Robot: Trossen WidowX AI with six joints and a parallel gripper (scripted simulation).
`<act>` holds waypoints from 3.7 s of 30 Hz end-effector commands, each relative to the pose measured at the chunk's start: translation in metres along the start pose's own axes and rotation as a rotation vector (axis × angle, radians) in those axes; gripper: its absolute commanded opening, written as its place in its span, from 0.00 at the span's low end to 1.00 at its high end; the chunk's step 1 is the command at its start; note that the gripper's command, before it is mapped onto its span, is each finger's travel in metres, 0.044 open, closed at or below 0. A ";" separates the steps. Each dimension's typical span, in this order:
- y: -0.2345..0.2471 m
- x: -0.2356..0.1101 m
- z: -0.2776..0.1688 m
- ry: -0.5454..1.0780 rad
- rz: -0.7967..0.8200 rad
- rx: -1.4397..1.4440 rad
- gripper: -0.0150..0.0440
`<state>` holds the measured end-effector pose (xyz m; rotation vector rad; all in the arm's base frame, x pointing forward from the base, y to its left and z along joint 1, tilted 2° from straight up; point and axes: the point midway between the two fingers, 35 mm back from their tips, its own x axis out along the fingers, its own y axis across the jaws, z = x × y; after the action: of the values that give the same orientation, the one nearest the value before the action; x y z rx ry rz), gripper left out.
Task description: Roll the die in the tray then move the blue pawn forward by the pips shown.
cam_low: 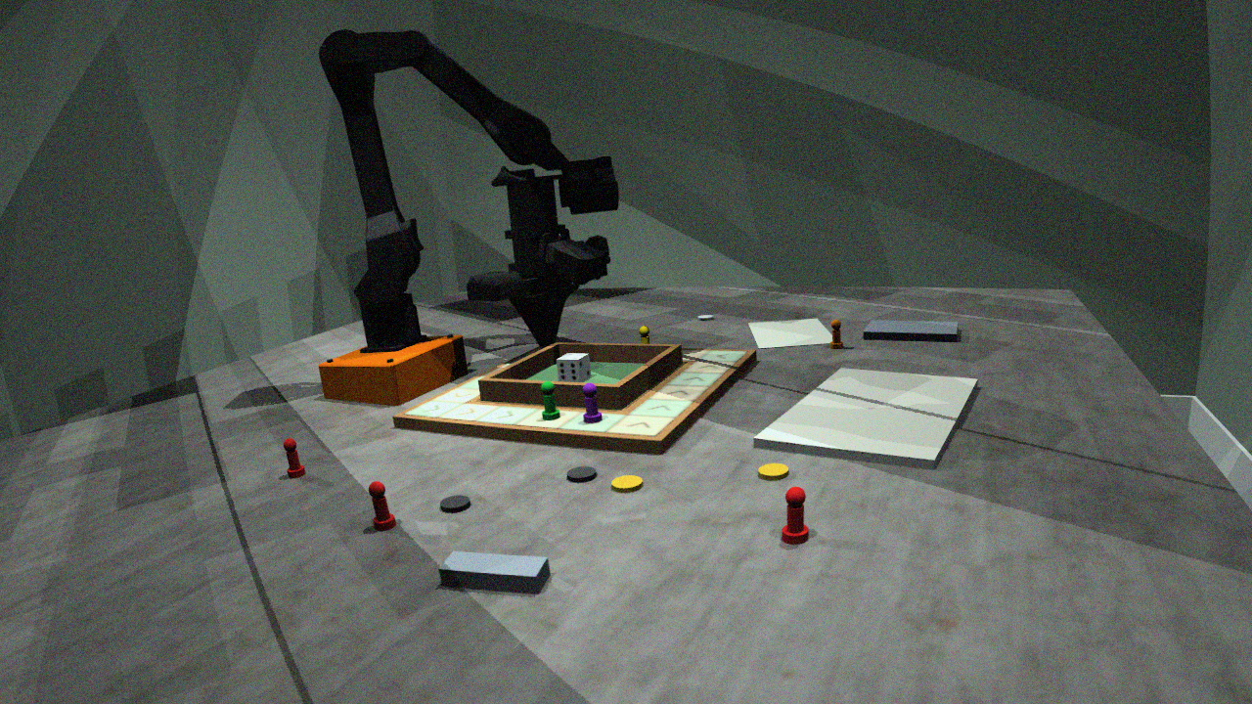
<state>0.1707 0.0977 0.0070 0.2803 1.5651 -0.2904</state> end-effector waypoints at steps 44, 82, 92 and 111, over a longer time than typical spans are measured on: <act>-0.044 -0.108 0.032 -0.002 0.001 0.005 0.25; -0.166 -0.056 0.054 -0.004 -0.015 0.005 0.25; -0.178 -0.044 0.051 -0.002 -0.016 0.005 0.25; -0.179 -0.007 0.051 -0.002 -0.016 0.005 0.25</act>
<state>0.1566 -0.0870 0.0213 0.2773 1.5561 -0.3083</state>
